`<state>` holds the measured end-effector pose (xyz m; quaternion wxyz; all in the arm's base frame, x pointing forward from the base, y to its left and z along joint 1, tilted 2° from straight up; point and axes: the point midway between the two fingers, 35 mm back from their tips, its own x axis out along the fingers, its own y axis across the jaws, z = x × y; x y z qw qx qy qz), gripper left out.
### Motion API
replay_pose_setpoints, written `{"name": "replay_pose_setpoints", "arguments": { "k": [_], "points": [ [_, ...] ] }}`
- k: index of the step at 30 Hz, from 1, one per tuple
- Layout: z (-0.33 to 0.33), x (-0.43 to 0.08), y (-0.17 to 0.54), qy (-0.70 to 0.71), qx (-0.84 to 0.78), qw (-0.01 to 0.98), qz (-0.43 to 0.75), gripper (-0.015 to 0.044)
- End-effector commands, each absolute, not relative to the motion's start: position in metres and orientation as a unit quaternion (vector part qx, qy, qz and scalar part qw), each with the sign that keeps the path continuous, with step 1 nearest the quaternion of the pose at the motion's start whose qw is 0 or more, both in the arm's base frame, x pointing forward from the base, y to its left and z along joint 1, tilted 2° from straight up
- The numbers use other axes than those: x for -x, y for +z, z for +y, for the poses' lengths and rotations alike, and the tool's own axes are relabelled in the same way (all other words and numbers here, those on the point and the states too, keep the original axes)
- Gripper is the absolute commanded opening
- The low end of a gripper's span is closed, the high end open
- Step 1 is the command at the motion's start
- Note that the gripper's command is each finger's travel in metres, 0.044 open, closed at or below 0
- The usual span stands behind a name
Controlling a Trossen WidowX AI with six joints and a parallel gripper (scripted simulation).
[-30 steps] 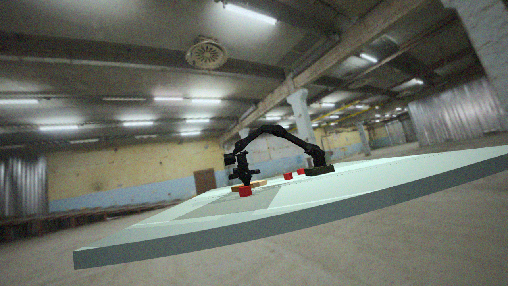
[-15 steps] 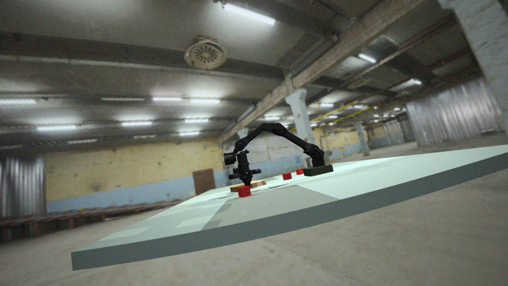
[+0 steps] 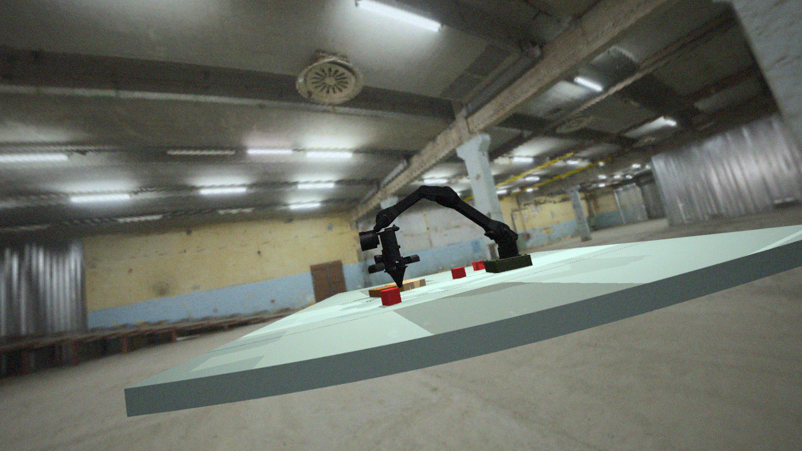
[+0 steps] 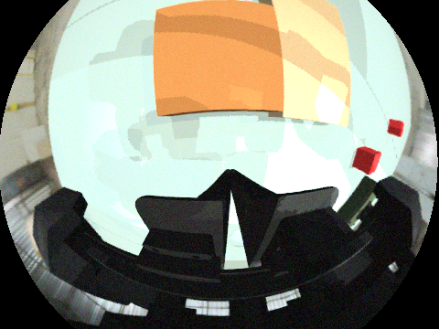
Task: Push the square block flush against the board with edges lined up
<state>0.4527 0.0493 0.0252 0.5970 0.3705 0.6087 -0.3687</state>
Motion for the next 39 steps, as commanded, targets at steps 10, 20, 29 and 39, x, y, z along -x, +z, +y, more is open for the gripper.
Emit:
{"name": "replay_pose_setpoints", "arguments": {
  "k": [10,20,29,39],
  "points": [
    [0.025,-0.436,0.061,-0.360,-0.378,0.609,0.597,0.0000],
    [-0.017,-0.376,0.056,-0.363,-0.372,0.607,0.601,0.0000],
    [-0.016,-0.376,0.001,-0.363,-0.372,0.607,0.601,0.0000],
    [-0.025,-0.381,0.001,-0.363,-0.372,0.607,0.601,0.0000]
  ]
}}
